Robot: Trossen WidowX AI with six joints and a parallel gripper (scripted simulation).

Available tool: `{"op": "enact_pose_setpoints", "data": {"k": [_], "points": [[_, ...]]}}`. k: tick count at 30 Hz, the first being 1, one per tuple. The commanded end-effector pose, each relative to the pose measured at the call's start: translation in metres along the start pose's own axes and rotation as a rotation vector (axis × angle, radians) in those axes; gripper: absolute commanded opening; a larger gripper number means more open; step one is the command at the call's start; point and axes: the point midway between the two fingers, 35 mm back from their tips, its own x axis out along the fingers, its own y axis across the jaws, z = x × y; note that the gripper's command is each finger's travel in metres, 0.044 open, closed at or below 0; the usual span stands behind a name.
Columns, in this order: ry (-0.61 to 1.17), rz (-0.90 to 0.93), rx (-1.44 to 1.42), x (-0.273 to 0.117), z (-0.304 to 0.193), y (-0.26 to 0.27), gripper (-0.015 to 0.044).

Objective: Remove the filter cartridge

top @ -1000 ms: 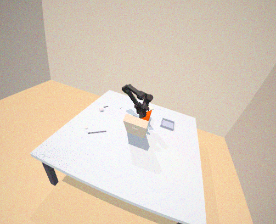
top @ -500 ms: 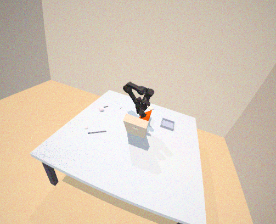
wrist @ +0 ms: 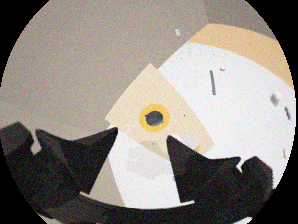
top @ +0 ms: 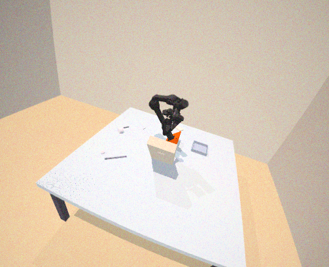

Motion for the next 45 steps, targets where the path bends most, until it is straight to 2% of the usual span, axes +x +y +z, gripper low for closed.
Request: {"op": "enact_pose_setpoints", "data": {"k": [1, 5, 7, 45], "points": [[0.108, -0.115, -0.427, 0.023, -0.027, -0.033, 0.0305], [0.287, -0.197, -0.904, 0.038, -0.051, -0.074, 0.0305], [0.323, -0.206, -0.983, 0.039, -0.055, -0.082, 0.0305], [0.321, -0.206, -0.982, 0.086, -0.063, -0.097, 0.0305]]}}
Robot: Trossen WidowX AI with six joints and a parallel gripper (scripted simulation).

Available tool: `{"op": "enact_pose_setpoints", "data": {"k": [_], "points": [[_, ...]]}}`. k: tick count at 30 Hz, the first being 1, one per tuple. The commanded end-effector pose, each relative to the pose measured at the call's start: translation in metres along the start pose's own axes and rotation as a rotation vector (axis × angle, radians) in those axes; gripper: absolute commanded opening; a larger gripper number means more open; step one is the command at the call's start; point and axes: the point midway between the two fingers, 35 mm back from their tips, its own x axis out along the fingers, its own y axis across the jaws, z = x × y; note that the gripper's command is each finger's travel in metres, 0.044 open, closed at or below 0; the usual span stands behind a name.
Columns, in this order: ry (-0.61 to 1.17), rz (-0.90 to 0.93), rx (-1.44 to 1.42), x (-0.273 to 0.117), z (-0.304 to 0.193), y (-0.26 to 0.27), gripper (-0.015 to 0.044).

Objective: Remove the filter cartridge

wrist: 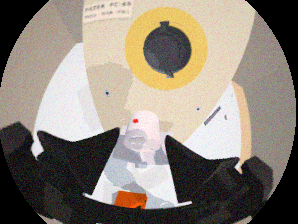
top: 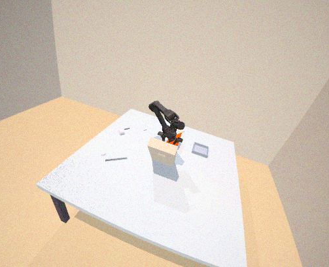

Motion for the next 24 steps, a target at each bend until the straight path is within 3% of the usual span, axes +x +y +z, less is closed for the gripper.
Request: {"op": "enact_pose_setpoints", "data": {"k": [1, 3, 6, 12, 19, 24], "points": [[0.003, -0.009, -0.011, 0.005, -0.003, -0.001, 0.0305], [0.003, -0.009, -0.011, 0.005, -0.003, -0.001, 0.0305], [0.001, -0.002, 0.0, 0.003, 0.0, -0.001, 0.0226], [0.001, -0.002, 0.0, 0.003, 0.0, -0.001, 0.0186], [0.001, -0.001, 0.0, -0.001, 0.008, 0.0, 0.0002], [0.001, -0.001, 0.0, -0.008, 0.022, 0.0, 0.0]]}}
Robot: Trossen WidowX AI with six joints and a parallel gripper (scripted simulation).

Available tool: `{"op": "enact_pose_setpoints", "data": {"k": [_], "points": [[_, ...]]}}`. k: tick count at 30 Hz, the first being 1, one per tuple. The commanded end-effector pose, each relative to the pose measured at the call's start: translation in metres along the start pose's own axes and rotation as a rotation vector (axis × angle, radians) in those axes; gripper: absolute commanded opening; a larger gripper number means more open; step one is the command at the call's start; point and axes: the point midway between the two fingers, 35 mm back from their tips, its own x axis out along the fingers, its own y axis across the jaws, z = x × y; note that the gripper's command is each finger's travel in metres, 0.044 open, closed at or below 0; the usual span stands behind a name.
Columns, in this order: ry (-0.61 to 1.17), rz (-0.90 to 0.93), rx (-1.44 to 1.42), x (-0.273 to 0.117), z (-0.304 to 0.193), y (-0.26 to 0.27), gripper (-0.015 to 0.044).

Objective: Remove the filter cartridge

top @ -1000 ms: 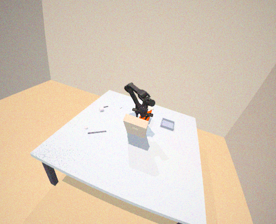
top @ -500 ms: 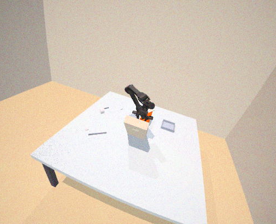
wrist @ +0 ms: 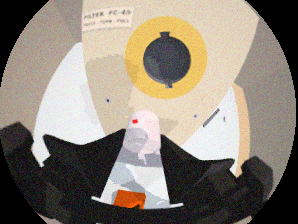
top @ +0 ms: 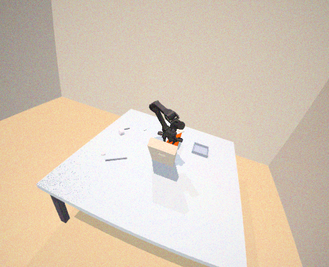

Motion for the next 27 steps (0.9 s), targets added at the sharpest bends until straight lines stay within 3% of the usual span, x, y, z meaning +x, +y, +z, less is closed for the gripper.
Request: {"op": "enact_pose_setpoints", "data": {"k": [1, 20, 27], "points": [[-0.011, 0.002, 0.011, -0.006, 0.011, 0.0, 0.0], [-0.007, 0.004, 0.008, -0.092, 0.013, 0.002, 0.0], [-0.008, 0.005, 0.009, -0.092, 0.015, 0.026, 0.0]]}}
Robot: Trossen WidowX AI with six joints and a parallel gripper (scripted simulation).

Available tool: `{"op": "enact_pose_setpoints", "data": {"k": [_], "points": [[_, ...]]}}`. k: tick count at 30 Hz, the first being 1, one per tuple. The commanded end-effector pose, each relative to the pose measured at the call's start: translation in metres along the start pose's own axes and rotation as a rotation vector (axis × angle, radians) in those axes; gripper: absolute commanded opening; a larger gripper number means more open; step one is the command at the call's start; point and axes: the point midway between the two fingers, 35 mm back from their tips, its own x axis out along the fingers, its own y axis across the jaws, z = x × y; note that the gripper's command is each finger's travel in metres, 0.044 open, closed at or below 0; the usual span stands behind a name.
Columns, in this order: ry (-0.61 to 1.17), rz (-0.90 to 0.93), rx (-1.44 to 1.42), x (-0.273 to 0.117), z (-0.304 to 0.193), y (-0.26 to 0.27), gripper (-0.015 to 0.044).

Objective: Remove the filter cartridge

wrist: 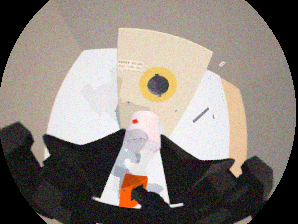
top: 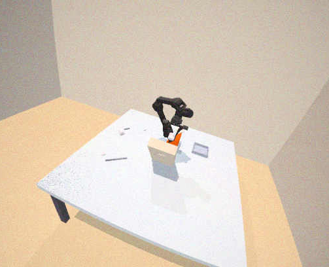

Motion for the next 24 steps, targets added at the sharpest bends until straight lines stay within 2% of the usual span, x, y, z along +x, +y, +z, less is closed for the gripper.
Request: {"op": "enact_pose_setpoints", "data": {"k": [1, 12, 14, 24], "points": [[0.0, 0.006, 0.005, 0.0, 0.001, 0.02, 0.0], [-0.001, 0.008, 0.008, 0.008, -0.002, 0.078, 0.0], [0.009, 0.013, -0.032, 0.008, -0.006, 0.072, 0.0], [0.052, 0.248, -0.421, -0.017, -0.052, 0.144, 0.0]]}}
